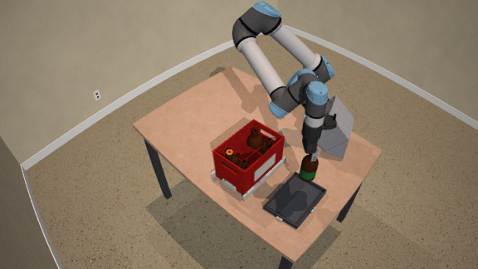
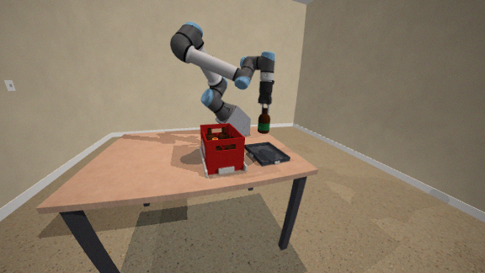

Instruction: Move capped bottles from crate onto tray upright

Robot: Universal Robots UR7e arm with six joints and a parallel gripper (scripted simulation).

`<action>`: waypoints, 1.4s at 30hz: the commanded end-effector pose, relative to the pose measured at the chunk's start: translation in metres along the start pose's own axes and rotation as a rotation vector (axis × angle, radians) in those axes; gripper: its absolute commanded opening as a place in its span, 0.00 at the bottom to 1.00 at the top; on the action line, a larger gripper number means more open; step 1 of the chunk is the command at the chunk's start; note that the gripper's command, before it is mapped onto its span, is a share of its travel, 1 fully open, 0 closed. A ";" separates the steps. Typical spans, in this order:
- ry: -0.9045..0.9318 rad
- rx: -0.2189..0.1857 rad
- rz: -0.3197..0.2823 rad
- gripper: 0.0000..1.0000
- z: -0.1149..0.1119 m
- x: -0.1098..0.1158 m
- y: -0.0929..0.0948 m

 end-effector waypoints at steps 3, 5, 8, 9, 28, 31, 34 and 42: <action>0.000 0.002 0.001 0.00 0.000 0.000 0.013; 0.000 0.002 0.001 0.00 0.000 0.000 0.017; 0.000 0.002 0.001 0.00 0.000 0.000 0.023; 0.000 0.002 0.001 0.00 0.000 0.000 0.023; 0.000 0.001 0.000 0.00 0.000 0.000 0.044; 0.000 0.001 0.000 0.00 0.000 0.000 0.050; 0.000 0.002 0.000 0.00 0.000 0.000 0.056; 0.000 0.002 0.001 0.00 0.000 0.001 0.072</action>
Point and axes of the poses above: the point where the finger pads meet when closed, its own y axis out along the fingers, its own z axis across the jaws, x = y × z, the point moved 8 cm from there along -y, back along the fingers, and after that the axes turned 14 degrees about y, right-handed, at the moved point
